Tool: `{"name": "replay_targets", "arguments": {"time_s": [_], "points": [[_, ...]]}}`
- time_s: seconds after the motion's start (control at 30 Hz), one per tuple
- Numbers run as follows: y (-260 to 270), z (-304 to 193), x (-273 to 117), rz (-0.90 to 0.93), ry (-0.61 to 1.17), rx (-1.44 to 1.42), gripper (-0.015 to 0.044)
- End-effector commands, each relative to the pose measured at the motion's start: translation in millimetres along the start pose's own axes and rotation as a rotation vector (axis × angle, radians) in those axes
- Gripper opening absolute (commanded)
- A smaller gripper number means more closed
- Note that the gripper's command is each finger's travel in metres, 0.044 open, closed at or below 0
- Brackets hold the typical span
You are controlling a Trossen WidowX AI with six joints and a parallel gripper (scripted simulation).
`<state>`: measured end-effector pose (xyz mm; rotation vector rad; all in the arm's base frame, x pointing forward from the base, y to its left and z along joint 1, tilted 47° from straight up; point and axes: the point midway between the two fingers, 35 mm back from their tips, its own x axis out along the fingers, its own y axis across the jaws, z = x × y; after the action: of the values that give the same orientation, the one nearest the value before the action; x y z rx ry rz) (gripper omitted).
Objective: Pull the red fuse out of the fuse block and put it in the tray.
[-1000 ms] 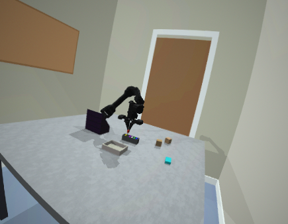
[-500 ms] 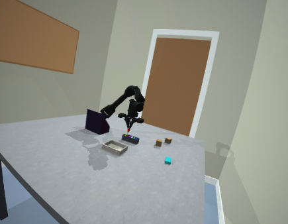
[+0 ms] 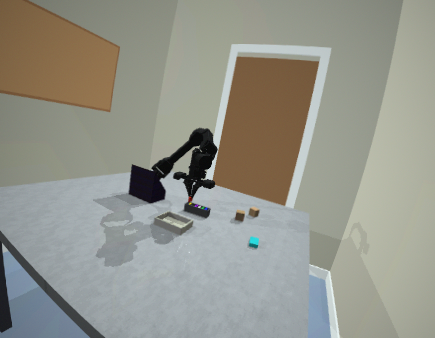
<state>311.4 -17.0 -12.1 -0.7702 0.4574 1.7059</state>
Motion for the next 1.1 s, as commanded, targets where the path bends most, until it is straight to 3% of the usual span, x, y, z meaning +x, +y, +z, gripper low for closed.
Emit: {"name": "replay_targets", "arguments": {"time_s": [0.0, 0.53, 1.07], "points": [[-0.5, -23.2, -1.3, 0.000, 0.003, -0.004, 0.0000], [10.6, -104.3, 5.7, 0.000, 0.000, -0.008, 0.0000], [10.9, -107.9, 23.3, -0.001, 0.000, -0.008, 0.0000]]}}
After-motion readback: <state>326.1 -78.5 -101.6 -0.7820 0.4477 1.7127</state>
